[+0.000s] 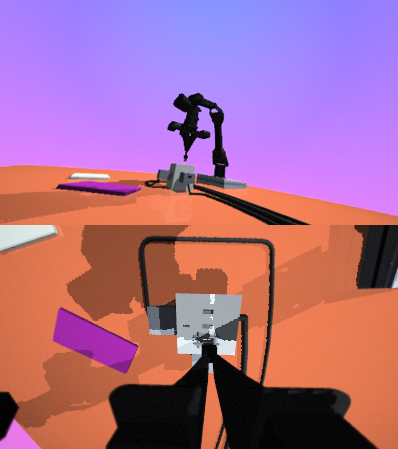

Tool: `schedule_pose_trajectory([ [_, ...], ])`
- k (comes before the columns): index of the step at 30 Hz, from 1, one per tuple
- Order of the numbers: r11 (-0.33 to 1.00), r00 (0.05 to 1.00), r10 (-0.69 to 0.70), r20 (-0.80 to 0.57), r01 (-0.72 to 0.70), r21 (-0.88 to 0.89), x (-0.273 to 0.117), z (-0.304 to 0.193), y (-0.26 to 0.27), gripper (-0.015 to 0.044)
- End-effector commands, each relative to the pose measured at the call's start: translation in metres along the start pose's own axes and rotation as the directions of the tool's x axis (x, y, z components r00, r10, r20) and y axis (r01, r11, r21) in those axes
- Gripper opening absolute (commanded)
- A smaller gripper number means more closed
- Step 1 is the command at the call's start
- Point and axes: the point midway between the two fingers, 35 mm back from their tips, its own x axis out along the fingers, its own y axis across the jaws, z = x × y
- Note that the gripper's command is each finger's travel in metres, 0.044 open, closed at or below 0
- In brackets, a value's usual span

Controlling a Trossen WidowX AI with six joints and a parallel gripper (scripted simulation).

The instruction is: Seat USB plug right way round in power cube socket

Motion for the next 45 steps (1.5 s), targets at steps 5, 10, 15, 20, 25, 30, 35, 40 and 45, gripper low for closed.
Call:
schedule_pose_trajectory([
  [5, 1.000, 1.000, 0.003, 0.008, -0.003, 0.008, 0.0012, 0.0009, 0.0007, 0.0000],
  [10, 1.000, 1.000, 0.003, 0.009, -0.003, 0.011, 0.0018, 0.0010, 0.0009, 0.0000],
  [15, 1.000, 1.000, 0.003, 0.010, -0.003, 0.013, 0.0024, 0.0011, 0.0010, 0.0000],
  [20, 1.000, 1.000, 0.003, 0.010, -0.003, 0.014, 0.0030, 0.0011, 0.0010, 0.0000],
  [25, 1.000, 1.000, 0.003, 0.010, -0.003, 0.014, 0.0036, 0.0011, 0.0010, 0.0000],
  [30, 1.000, 1.000, 0.003, 0.010, -0.003, 0.014, 0.0042, 0.0011, 0.0010, 0.0000],
  [35, 1.000, 1.000, 0.003, 0.010, -0.003, 0.014, 0.0048, 0.0011, 0.0010, 0.0000],
  [40, 1.000, 1.000, 0.003, 0.010, -0.003, 0.014, 0.0054, 0.0011, 0.0010, 0.0000],
  [45, 1.000, 1.000, 0.003, 0.010, -0.003, 0.014, 0.0060, 0.0010, 0.0010, 0.0000],
])
